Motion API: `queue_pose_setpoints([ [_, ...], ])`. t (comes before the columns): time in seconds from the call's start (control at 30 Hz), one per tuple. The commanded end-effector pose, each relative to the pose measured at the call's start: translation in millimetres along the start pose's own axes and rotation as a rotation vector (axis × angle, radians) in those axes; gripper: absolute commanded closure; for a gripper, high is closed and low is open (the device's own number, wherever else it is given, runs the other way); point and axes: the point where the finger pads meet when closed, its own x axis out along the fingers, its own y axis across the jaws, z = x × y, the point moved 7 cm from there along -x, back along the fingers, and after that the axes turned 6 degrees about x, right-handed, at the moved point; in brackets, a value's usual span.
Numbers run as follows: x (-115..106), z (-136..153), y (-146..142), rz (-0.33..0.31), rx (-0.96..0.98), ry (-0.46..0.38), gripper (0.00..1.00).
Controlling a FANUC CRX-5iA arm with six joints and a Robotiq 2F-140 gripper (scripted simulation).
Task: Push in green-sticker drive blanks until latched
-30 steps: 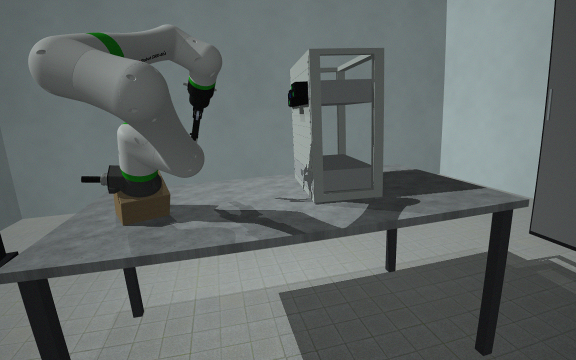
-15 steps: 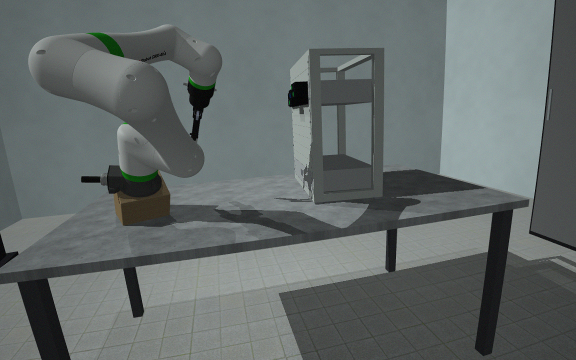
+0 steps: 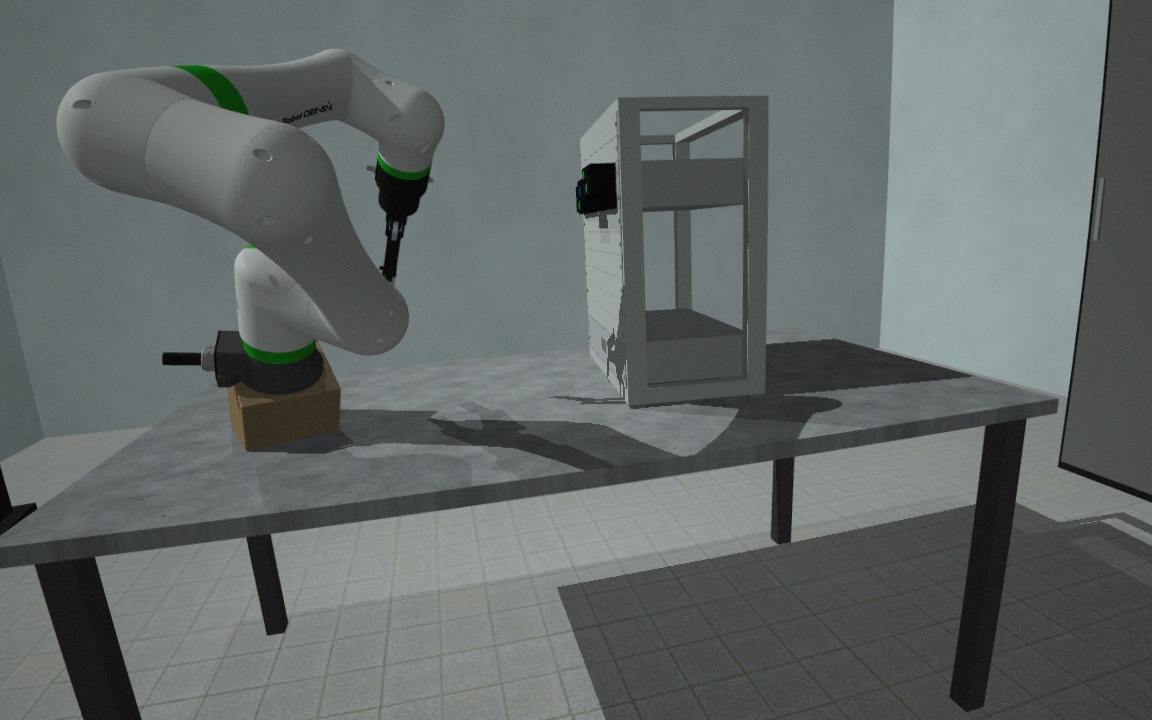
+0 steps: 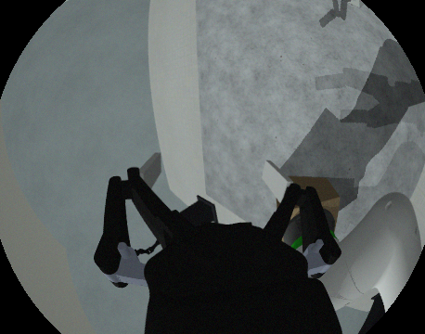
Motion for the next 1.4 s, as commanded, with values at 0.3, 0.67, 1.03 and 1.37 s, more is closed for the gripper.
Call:
queue_pose_setpoints([
  [0.3, 0, 0, -1, -0.004, 0.003, -0.001, 0.00],
  [0.67, 3, 1, -8, -0.023, 0.022, -0.005, 0.00],
  [1.03, 10, 5, -29, -0.081, 0.080, -0.018, 0.00],
  [1.37, 18, 9, -54, -0.152, 0.155, -0.039, 0.00],
])
